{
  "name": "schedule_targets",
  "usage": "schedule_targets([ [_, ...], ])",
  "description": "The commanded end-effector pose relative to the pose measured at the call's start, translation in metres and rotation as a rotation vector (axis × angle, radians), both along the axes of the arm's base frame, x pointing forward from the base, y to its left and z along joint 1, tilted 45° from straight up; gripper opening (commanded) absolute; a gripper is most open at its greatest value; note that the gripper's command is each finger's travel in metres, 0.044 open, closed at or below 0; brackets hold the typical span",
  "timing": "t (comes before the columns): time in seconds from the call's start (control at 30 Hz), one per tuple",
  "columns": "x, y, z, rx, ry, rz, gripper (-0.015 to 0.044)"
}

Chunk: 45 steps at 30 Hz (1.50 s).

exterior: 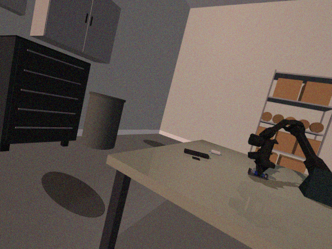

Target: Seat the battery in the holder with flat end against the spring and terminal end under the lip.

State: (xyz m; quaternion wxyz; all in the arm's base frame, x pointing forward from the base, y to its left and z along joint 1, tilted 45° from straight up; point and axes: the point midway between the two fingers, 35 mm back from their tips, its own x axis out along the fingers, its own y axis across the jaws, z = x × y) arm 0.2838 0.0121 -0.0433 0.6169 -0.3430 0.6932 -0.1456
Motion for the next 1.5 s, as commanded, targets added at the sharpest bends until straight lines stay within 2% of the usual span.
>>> schedule_targets([
  [0.0,0.003,0.0,0.0,-0.002,0.004,-0.004,0.007],
  [0.8,0.01,0.002,-0.002,0.001,-0.001,-0.002,0.007],
  [0.93,0.01,0.002,-0.002,0.001,-0.001,-0.002,0.0172],
  [1.43,0.009,0.012,0.009,0.002,0.0,-0.006,0.0172],
  [1.47,0.009,0.011,0.008,-0.002,0.004,-0.001,0.0198],
])
